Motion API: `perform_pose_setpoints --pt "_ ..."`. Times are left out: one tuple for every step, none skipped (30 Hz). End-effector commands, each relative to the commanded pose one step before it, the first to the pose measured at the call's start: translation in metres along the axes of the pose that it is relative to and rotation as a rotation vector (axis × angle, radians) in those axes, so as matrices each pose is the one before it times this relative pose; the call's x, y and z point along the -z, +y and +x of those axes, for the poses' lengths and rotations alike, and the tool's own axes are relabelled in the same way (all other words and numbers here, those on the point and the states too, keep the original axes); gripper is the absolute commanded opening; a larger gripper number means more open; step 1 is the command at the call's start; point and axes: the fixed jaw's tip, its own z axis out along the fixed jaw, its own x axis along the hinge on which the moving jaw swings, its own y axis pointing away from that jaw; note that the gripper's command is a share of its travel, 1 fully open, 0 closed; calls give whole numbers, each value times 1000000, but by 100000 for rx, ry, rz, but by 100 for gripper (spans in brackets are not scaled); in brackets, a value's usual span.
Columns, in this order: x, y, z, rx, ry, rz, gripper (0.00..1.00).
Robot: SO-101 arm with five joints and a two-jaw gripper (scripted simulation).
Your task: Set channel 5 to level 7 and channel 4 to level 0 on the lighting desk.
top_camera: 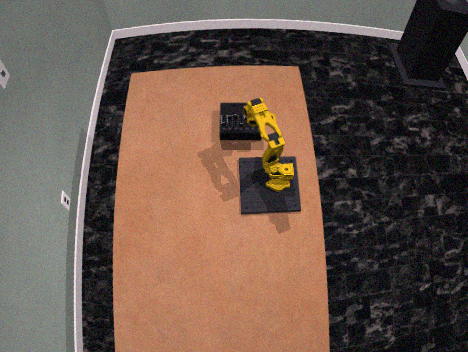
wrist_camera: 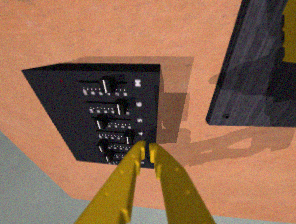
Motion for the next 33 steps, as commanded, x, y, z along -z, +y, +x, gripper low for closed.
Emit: perform_pose_setpoints --pt "1798 -3522 -970 194 105 34 0" --pt "-4 -81 -36 0 -3 8 0" --pt "-2 -32 -15 0 -2 4 0" --pt "0 -4 -1 0 0 0 0" --pt "0 0 0 0 0 0 0" --pt "0 0 0 0 0 0 0" --pt "-1 -1 0 0 0 1 0" --pt "1 0 3 -2 0 -1 0" --pt "0 -3 5 -5 0 0 0" --pt "1 -4 11 -10 1 -1 0" --pt "0 -8 16 -17 0 0 0" --pt "2 -11 26 -25 1 -1 0" --pt "1 -16 34 -35 1 0 0" --pt "3 -20 47 -46 2 -2 0" --pt "3 -27 58 -58 2 -1 0" --pt "5 -33 73 -72 3 -3 0" --pt "5 -41 87 -88 3 -2 0" --pt "7 -47 105 -104 4 -3 0" --pt "7 -57 121 -122 4 -3 0" --pt "9 -65 141 -141 5 -4 0" --pt "9 -75 160 -161 5 -4 0" --pt "0 0 0 0 0 0 0" --pt "0 0 0 0 0 0 0" --pt "11 -85 182 -182 7 -5 0" --pt "12 -97 202 -204 7 -5 0" --pt "14 -108 226 -227 8 -7 0" --pt "14 -121 249 -252 9 -6 0" --pt "17 -134 274 -277 10 -8 0" --pt "17 -149 298 -303 11 -7 0" --pt "20 -163 325 -330 12 -9 0" --pt "21 -180 350 -358 13 -9 0" --pt "24 -196 379 -387 15 -10 0" --pt "24 -214 405 -416 15 -10 0"
